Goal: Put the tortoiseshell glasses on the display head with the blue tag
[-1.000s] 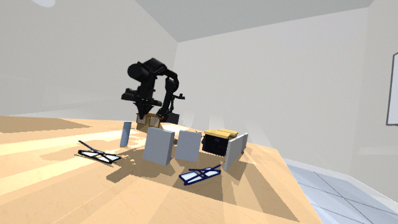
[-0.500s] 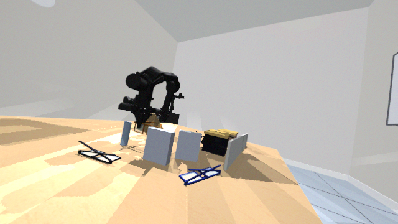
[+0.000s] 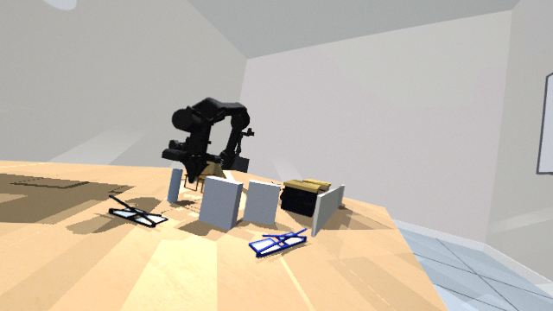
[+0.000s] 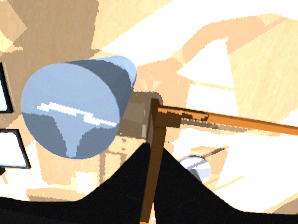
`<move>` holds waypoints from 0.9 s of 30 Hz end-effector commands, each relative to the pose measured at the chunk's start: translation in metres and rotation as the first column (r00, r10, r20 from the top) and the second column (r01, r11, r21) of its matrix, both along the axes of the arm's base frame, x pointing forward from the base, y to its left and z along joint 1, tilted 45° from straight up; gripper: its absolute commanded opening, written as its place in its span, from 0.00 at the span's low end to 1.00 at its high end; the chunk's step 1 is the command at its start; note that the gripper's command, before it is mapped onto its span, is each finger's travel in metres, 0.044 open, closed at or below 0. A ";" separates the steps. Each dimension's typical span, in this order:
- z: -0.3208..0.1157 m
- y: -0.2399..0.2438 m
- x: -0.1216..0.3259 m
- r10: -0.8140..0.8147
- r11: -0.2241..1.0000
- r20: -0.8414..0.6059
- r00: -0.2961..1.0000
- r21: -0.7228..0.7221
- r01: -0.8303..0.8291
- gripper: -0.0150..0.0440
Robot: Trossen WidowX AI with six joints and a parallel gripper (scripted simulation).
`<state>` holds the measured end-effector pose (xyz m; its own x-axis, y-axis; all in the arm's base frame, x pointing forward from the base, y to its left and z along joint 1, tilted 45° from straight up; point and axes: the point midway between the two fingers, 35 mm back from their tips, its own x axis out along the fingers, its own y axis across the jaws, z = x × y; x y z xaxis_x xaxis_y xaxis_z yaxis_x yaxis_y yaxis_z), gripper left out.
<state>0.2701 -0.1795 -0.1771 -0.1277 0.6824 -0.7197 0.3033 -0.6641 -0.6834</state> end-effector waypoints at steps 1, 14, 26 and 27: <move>-0.003 -0.003 -0.003 0.001 1.000 0.002 1.000 0.000 -0.001 0.25; -0.008 -0.009 -0.009 0.001 1.000 0.002 1.000 -0.001 -0.001 0.25; -0.013 -0.016 -0.017 0.001 1.000 0.002 1.000 -0.002 -0.001 0.25; -0.013 -0.017 -0.018 0.001 1.000 0.002 1.000 -0.002 -0.001 0.25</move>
